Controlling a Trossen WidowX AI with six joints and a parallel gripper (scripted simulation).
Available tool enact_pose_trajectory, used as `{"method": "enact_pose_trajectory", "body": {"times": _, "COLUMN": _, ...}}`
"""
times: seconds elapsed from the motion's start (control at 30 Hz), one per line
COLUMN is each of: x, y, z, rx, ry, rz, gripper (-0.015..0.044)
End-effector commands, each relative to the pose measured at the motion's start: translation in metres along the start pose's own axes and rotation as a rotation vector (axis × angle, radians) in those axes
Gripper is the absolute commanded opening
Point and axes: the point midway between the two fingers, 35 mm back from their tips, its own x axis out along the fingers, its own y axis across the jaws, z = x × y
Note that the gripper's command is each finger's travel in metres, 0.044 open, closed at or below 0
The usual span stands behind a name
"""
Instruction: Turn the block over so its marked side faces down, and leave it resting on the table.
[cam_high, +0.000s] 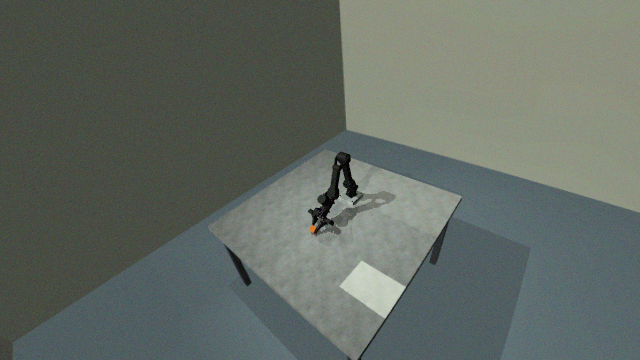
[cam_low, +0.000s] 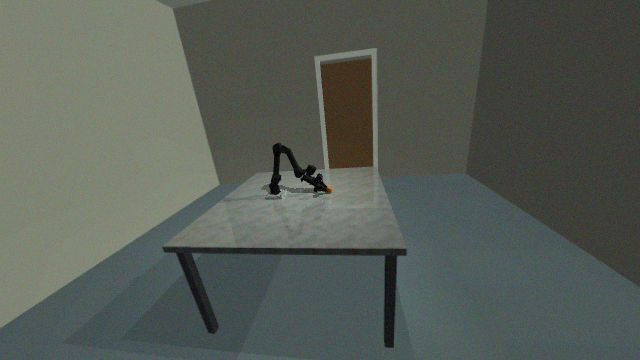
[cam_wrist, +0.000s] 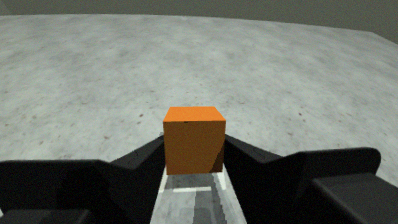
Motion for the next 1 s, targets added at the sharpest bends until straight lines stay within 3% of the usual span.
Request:
{"method": "enact_pose_trajectory", "body": {"times": 0.0, "x": -0.0066, "y": -0.001, "z": -0.004, "rx": 0.005, "ry": -0.069, "rz": -0.005, "gripper": 0.0}}
{"method": "enact_pose_trajectory", "body": {"times": 0.73, "x": -0.0094, "y": -0.0011, "z": -0.0027, "rx": 0.005, "ry": -0.109, "rz": -0.005, "gripper": 0.0}}
{"method": "enact_pose_trajectory", "body": {"times": 0.97, "x": -0.0094, "y": -0.0011, "z": -0.0027, "rx": 0.005, "ry": -0.109, "rz": -0.005, "gripper": 0.0184}}
